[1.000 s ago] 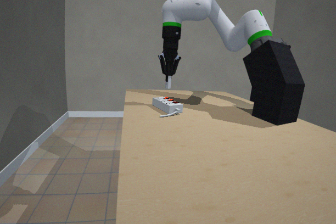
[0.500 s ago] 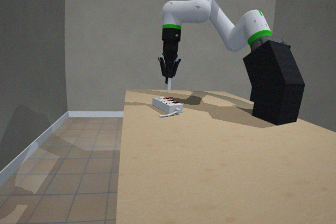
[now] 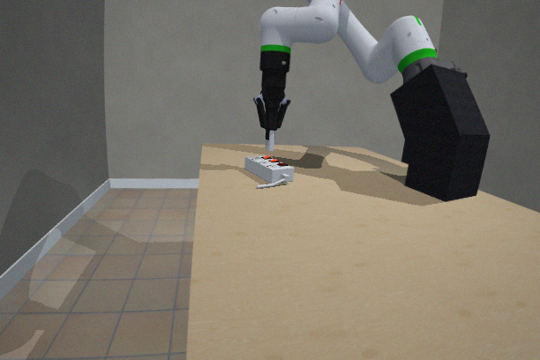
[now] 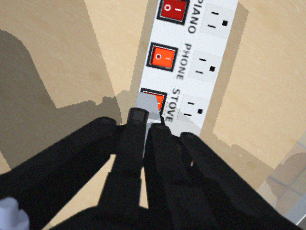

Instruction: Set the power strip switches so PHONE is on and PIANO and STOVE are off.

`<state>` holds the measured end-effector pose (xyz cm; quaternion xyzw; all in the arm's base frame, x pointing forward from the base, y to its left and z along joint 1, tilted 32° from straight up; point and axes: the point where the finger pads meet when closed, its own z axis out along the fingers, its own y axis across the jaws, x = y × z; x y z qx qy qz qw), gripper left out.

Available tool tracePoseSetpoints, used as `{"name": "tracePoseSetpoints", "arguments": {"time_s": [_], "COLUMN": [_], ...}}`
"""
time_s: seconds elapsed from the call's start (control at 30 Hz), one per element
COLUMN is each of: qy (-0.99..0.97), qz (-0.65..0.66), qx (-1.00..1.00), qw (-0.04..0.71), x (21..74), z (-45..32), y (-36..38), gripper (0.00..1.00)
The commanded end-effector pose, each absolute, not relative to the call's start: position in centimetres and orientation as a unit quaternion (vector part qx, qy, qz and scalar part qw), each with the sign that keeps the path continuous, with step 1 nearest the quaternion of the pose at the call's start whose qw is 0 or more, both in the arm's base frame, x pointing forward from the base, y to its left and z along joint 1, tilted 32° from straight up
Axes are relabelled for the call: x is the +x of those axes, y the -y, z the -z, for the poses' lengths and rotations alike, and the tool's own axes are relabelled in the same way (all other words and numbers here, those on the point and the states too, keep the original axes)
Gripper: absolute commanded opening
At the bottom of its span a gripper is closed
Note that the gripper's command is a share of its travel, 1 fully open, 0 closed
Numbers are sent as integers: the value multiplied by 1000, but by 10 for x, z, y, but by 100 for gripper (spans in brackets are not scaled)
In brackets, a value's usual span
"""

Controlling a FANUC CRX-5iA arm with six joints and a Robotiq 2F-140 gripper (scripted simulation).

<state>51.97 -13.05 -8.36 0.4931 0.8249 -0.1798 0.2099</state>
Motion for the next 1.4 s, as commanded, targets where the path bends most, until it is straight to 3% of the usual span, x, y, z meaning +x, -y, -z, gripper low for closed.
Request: {"name": "tracePoseSetpoints", "arguments": {"time_s": [0.0, 1.37], "qy": [-825, -825], "qz": [180, 180], "qx": [493, 493], "qw": [210, 210], "x": [521, 523], "z": [87, 96], "y": [133, 138], "gripper": [0, 0]}}
